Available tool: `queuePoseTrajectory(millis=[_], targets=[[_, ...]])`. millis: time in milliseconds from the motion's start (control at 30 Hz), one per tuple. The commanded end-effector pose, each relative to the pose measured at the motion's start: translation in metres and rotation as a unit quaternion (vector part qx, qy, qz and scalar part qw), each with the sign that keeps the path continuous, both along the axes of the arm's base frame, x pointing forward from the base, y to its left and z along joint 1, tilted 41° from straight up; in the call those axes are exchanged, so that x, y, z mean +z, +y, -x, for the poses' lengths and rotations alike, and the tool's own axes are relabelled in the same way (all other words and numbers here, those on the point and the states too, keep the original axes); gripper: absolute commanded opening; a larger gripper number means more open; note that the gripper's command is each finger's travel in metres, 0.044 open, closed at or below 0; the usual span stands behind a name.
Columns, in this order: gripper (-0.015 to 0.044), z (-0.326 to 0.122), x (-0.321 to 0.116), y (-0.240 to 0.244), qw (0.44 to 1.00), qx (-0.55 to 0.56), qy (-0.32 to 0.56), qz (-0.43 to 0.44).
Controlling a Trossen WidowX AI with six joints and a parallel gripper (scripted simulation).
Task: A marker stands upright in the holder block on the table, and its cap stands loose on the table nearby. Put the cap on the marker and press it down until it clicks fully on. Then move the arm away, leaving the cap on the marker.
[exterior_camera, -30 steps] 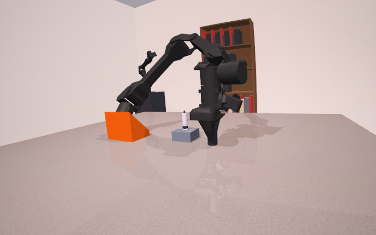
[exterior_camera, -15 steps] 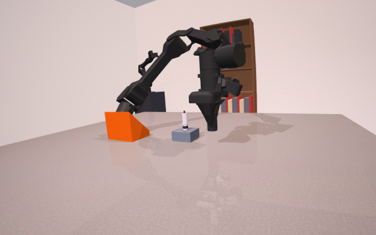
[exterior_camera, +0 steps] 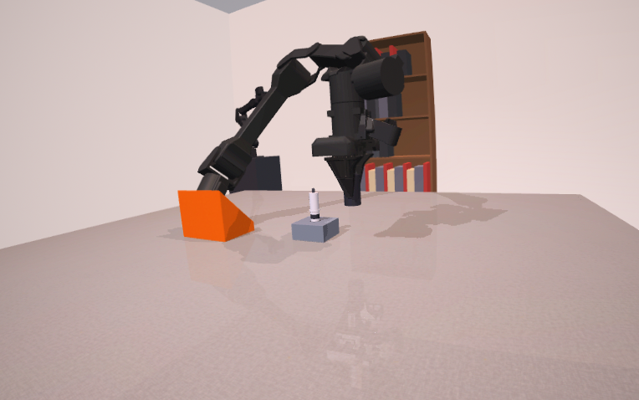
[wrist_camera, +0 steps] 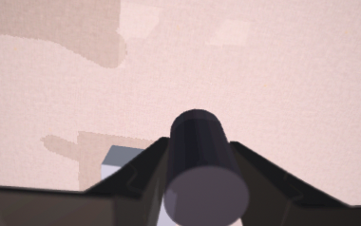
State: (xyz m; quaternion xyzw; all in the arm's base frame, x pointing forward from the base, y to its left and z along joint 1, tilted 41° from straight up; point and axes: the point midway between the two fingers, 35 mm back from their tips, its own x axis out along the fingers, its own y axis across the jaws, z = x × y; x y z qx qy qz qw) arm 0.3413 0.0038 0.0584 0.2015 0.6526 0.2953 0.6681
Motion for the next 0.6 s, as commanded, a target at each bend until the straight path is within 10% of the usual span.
queuePoseTrajectory(millis=[0, 567], targets=[[0.0, 0.012, 0.008, -0.005, 1.0, -0.001, 0.0, 0.003], [0.0, 0.06, 0.036, -0.011, 1.0, -0.001, 0.002, 0.003]])
